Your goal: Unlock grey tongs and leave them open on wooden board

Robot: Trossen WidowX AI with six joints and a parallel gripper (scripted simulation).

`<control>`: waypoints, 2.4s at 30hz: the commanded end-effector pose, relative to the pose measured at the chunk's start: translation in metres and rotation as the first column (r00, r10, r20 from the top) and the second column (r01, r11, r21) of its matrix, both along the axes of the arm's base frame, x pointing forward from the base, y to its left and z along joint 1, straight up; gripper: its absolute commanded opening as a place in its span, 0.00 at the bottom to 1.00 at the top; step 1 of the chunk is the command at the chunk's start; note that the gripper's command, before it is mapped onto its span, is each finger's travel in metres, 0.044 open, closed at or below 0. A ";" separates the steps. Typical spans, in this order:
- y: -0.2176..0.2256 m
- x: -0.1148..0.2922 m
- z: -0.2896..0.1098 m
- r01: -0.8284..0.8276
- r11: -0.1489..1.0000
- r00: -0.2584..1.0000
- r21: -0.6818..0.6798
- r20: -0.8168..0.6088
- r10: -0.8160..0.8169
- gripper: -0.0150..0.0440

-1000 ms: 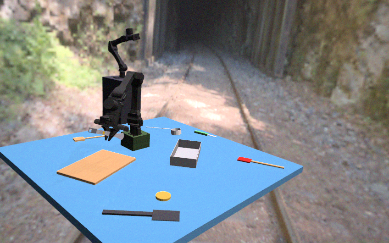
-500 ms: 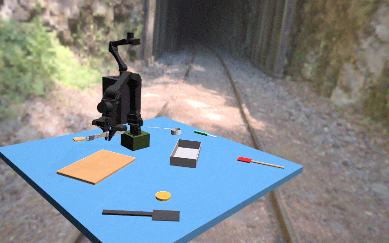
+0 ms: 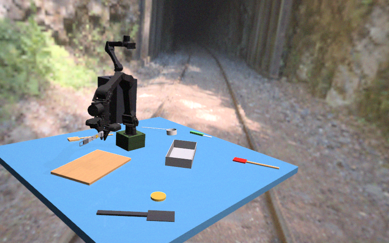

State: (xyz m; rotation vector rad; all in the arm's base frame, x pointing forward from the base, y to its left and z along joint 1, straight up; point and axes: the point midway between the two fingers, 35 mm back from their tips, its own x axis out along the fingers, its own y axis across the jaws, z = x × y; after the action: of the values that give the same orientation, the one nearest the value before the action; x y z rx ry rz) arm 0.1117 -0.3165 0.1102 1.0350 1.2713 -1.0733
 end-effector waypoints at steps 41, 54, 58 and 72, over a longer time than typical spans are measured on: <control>-0.008 0.003 -0.063 -0.003 1.000 1.000 0.003 0.004 0.003 0.00; -0.008 0.003 -0.084 -0.003 1.000 1.000 0.003 0.004 0.003 0.00; -0.007 0.003 -0.091 -0.003 1.000 1.000 0.003 0.004 0.003 0.00; -0.004 0.002 -0.113 -0.003 1.000 1.000 0.004 0.004 0.003 0.00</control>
State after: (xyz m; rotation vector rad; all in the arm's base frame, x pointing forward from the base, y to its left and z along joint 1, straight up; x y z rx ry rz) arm 0.1133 -0.3216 0.0029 1.0357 1.2702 -1.0732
